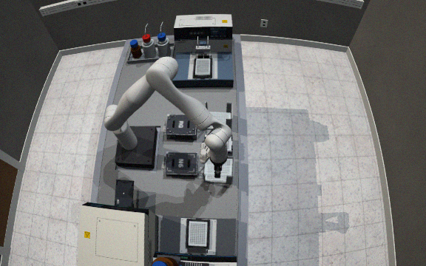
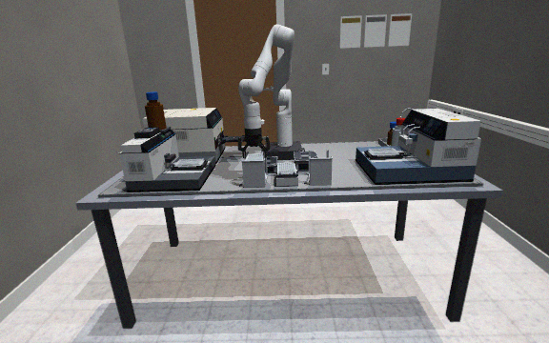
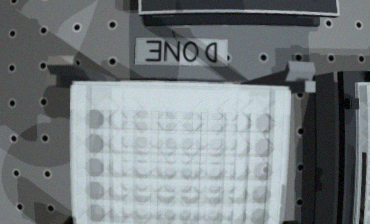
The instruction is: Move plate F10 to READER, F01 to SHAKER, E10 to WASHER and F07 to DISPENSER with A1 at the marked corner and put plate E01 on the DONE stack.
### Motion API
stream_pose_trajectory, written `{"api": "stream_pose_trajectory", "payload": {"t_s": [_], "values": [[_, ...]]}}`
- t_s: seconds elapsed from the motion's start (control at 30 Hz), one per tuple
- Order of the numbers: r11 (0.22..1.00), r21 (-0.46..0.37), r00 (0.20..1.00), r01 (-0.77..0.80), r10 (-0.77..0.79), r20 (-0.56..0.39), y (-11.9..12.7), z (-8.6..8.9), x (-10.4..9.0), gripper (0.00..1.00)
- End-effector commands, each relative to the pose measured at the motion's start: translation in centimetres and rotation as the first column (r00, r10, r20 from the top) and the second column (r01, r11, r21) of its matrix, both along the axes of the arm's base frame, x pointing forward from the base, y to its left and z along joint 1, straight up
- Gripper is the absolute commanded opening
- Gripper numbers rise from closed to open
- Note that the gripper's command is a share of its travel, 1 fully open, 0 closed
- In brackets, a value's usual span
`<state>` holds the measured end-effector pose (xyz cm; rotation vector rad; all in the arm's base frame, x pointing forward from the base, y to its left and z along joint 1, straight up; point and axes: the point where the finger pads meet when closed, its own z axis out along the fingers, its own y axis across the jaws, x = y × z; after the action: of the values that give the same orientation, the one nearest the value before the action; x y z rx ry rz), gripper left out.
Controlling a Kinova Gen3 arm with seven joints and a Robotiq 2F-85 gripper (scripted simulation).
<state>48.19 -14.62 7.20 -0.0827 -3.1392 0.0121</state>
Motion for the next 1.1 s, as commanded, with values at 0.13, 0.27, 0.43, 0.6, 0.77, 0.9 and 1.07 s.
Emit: {"api": "stream_pose_trajectory", "payload": {"t_s": [0.13,0.27,0.43,0.6,0.77,0.9,1.07], "values": [[1.000,0.001,1.000,0.000,0.000,0.003,0.0,-0.5,0.0,0.94],[1.000,0.001,1.000,0.000,0.000,0.003,-0.1,-0.8,0.0,0.94],[1.000,0.001,1.000,0.000,0.000,0.003,-0.1,-1.1,0.0,0.94],[1.000,0.001,1.000,0.000,0.000,0.003,-0.1,-1.3,0.0,0.94],[1.000,0.002,1.000,0.000,0.000,0.003,0.0,-1.7,0.0,0.94],[1.000,0.001,1.000,0.000,0.000,0.003,-0.1,-1.9,0.0,0.94],[1.000,0.001,1.000,0.000,0.000,0.003,-0.1,-2.3,0.0,0.94]]}}
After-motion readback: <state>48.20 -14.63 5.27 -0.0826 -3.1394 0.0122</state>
